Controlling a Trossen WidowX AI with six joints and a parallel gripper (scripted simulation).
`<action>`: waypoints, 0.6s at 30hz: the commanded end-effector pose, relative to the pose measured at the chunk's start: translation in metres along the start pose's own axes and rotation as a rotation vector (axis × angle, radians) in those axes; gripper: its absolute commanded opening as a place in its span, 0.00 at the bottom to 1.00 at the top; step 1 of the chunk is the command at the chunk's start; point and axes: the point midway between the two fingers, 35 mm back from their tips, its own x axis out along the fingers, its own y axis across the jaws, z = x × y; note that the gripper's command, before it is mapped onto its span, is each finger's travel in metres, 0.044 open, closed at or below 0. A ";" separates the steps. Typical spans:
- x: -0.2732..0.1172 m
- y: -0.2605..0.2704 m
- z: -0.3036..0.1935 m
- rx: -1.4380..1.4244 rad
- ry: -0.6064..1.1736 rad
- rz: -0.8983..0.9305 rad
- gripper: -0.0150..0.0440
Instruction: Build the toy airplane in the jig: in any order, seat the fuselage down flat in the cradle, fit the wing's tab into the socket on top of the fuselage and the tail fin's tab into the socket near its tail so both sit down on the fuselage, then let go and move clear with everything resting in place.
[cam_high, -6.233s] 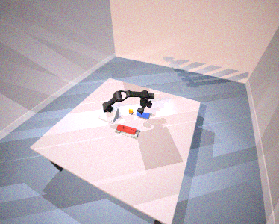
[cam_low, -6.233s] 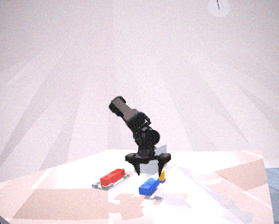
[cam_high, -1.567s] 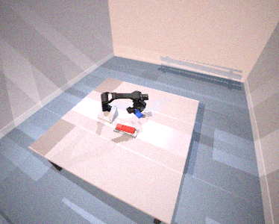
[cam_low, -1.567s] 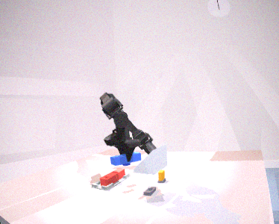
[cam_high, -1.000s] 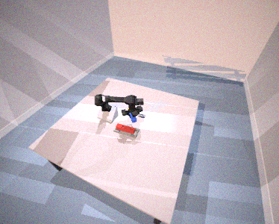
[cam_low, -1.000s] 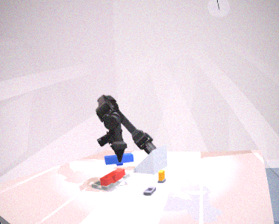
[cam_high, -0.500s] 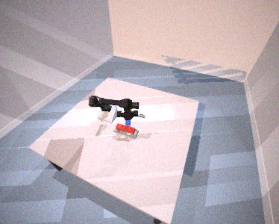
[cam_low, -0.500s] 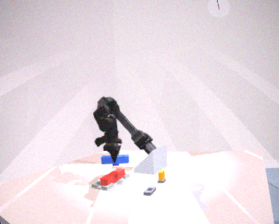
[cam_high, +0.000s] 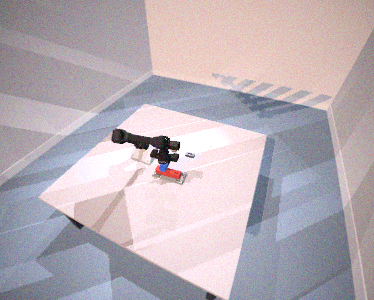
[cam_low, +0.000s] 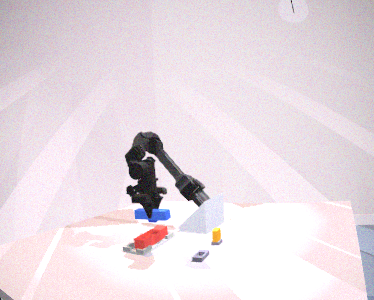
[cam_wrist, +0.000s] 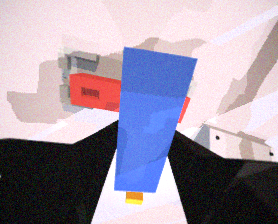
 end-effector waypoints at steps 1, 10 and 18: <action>0.004 -0.009 0.004 0.063 -0.007 -0.002 0.25; 0.004 -0.009 0.004 0.063 -0.007 -0.002 0.59; 0.004 -0.009 0.004 0.063 -0.007 -0.002 0.59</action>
